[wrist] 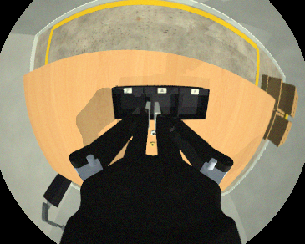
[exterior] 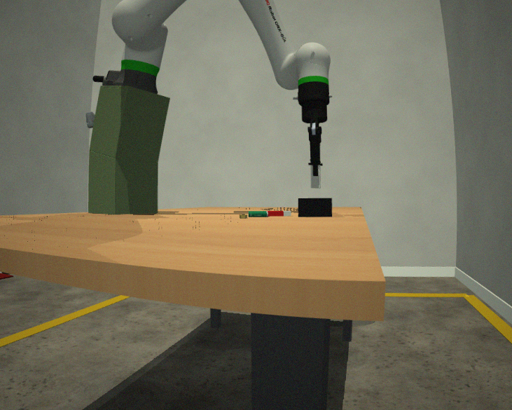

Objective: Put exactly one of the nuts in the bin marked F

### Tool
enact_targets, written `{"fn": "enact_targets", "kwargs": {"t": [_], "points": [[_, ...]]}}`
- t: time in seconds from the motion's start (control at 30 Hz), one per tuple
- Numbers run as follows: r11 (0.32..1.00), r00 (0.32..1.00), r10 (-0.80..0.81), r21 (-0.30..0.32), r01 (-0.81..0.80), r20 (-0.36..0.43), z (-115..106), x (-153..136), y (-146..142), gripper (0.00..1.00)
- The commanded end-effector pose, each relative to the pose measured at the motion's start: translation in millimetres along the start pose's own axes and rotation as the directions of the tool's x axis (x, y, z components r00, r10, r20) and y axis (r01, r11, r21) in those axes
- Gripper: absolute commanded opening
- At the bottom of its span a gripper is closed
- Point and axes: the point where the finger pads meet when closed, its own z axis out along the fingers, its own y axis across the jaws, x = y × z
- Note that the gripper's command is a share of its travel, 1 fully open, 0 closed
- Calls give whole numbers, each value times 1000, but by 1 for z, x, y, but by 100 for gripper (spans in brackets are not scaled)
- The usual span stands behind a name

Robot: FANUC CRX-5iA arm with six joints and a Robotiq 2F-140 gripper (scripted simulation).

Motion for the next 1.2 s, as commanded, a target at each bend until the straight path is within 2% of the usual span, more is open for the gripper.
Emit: {"fn": "enact_targets", "kwargs": {"t": [0.0, 0.1, 0.33, 0.67, 1.17], "points": [[1000, 1000, 1, -1, -1, -1, 0, 0, -20, 5], [1000, 1000, 1, -1, -1, -1, 0, 0, -25, 5], [1000, 1000, 1, -1, -1, -1, 0, -2, -59, 5], [1000, 1000, 1, -1, -1, -1, 11, -2, -59, 5], [1000, 1000, 1, -1, -1, -1, 51, -1, -59, 5]]}}
